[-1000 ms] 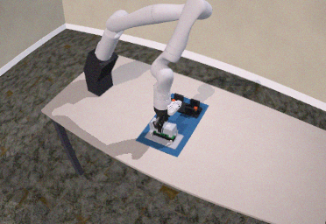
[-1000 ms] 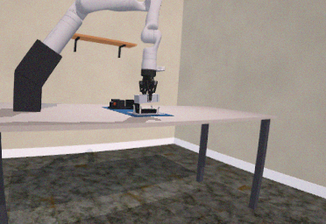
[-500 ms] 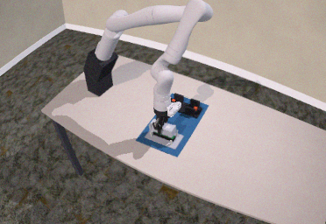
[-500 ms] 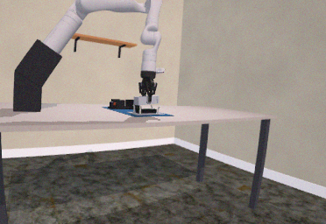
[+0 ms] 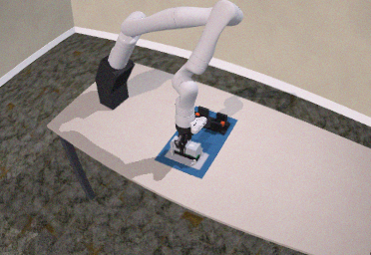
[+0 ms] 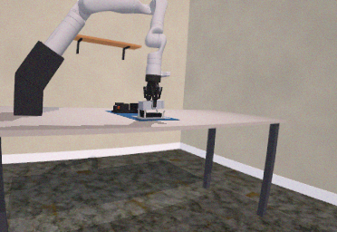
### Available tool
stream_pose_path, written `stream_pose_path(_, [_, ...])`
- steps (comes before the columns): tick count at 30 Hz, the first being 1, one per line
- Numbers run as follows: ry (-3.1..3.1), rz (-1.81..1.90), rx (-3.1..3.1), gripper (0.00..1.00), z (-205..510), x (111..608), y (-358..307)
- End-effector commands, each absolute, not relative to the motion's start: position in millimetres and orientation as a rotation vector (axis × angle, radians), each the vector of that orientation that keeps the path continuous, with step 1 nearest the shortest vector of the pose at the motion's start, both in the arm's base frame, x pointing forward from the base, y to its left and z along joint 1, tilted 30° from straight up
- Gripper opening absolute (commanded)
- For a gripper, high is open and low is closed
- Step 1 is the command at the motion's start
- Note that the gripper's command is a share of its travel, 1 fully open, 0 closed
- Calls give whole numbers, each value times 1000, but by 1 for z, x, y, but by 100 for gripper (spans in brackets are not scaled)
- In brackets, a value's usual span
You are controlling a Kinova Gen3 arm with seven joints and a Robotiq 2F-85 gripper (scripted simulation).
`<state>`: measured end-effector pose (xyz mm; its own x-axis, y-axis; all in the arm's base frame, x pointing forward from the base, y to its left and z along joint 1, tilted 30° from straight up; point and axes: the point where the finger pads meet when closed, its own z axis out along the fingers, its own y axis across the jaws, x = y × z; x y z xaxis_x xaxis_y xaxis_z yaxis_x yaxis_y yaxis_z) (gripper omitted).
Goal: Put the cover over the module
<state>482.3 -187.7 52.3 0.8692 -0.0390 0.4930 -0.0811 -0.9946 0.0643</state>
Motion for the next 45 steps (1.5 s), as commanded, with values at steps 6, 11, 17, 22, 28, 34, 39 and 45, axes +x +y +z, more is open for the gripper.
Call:
stream_pose_path(6, [-75,791,2960,0,54,487,-182])
stream_pose_path(11, [-75,791,2960,0,54,487,-182])
stream_pose_path(17, [-83,784,2958,0,54,485,-184])
stream_pose_path(22, [-76,790,2960,0,54,487,-182])
stream_pose_path(28, [-75,791,2960,0,54,488,-181])
stream_pose_path(34, [-82,785,2958,0,54,485,-183])
stream_pose_path(39, [-76,790,2960,0,55,487,-182])
stream_pose_path(45, [-75,791,2960,0,55,487,-181])
